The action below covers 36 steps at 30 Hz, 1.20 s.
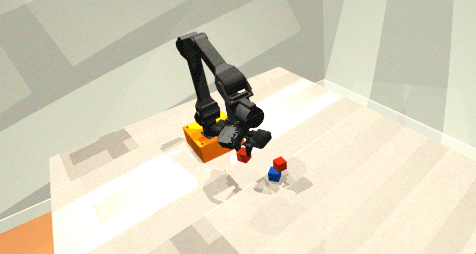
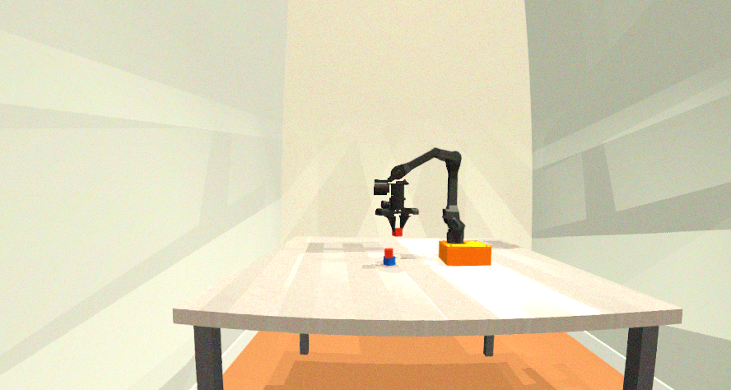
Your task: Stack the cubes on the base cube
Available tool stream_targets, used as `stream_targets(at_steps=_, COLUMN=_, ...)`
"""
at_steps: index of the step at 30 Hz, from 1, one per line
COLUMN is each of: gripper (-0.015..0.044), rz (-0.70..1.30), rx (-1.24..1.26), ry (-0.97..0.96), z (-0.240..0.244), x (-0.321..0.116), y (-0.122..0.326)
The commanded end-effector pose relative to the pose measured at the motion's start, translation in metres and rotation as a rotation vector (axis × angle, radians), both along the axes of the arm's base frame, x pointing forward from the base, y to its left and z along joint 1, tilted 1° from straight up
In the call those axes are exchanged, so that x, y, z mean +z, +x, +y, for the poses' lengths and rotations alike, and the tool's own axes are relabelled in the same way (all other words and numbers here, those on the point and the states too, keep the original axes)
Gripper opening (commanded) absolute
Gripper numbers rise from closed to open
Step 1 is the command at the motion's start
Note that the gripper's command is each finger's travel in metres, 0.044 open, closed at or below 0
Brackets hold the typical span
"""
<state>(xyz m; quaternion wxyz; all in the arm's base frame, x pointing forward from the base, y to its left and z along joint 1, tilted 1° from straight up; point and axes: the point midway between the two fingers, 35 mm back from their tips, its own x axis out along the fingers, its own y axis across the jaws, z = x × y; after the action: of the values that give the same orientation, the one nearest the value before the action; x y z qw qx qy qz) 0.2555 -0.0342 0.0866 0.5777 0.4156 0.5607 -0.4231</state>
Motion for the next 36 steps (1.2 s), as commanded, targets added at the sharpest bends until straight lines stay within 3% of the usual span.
stream_targets(at_steps=1, gripper=0.0105, rz=0.001, rx=0.154, ry=-0.006, z=0.003, x=0.001, y=0.005)
stream_targets(at_steps=36, gripper=0.0105, rz=0.03, rx=1.488, ry=-0.024, z=0.032, x=-0.004, y=0.027)
